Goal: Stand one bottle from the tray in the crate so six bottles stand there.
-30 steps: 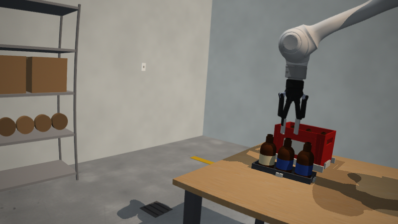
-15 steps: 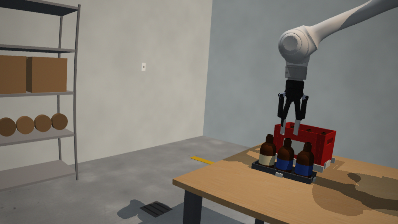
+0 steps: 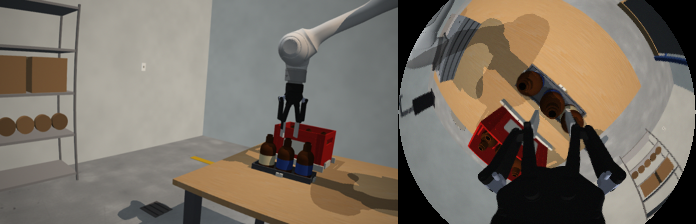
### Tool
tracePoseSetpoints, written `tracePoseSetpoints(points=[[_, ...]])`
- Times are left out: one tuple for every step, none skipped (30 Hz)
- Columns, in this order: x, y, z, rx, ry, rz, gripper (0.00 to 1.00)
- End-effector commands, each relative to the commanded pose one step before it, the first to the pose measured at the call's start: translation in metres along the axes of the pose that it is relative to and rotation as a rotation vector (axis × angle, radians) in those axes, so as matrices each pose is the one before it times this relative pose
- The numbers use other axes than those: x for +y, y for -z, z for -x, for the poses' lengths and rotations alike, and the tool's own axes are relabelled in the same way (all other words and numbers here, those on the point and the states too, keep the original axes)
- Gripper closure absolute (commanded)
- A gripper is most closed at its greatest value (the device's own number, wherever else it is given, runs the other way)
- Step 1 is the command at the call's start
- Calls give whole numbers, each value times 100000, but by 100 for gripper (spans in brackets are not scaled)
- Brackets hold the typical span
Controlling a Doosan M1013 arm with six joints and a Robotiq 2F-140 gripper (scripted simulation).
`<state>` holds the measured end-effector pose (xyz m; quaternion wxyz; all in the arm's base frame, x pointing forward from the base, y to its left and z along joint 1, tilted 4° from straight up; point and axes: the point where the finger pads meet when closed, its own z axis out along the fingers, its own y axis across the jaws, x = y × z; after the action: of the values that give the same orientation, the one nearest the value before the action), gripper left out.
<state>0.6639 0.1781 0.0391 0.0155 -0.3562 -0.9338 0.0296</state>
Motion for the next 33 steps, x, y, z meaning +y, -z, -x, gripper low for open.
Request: tracePoseSetpoints(points=[[2, -267, -3, 6, 3, 22, 62], [0, -129, 0, 0, 0, 0, 62], [0, -129, 0, 0, 0, 0, 62], [0, -129, 0, 0, 0, 0, 62], [0, -129, 0, 0, 0, 0, 62], [0, -128, 0, 0, 0, 0, 62], [0, -126, 0, 0, 0, 0, 62], [0, -124, 0, 0, 0, 0, 62], [0, 0, 0, 0, 0, 0, 62], [0, 0, 0, 0, 0, 0, 62], [0, -122, 0, 0, 0, 0, 62], [0, -118, 0, 0, 0, 0, 62], [0, -115, 0, 0, 0, 0, 62], [0, -111, 0, 0, 0, 0, 62], [0, -107, 0, 0, 0, 0, 62], [0, -101, 0, 0, 0, 0, 62], [0, -96, 0, 0, 0, 0, 62], [0, -91, 0, 0, 0, 0, 62], [0, -85, 0, 0, 0, 0, 62], [0, -80, 0, 0, 0, 0, 62], [0, -73, 0, 0, 0, 0, 62], [0, -67, 0, 0, 0, 0, 62], [0, -60, 0, 0, 0, 0, 62], [0, -54, 0, 0, 0, 0, 62], [0, -48, 0, 0, 0, 0, 62], [0, 0, 0, 0, 0, 0, 62], [0, 0, 0, 0, 0, 0, 62], [0, -41, 0, 0, 0, 0, 62], [0, -35, 0, 0, 0, 0, 62], [0, -29, 0, 0, 0, 0, 62], [0, -24, 0, 0, 0, 0, 62], [0, -18, 0, 0, 0, 0, 62], [0, -14, 0, 0, 0, 0, 62]])
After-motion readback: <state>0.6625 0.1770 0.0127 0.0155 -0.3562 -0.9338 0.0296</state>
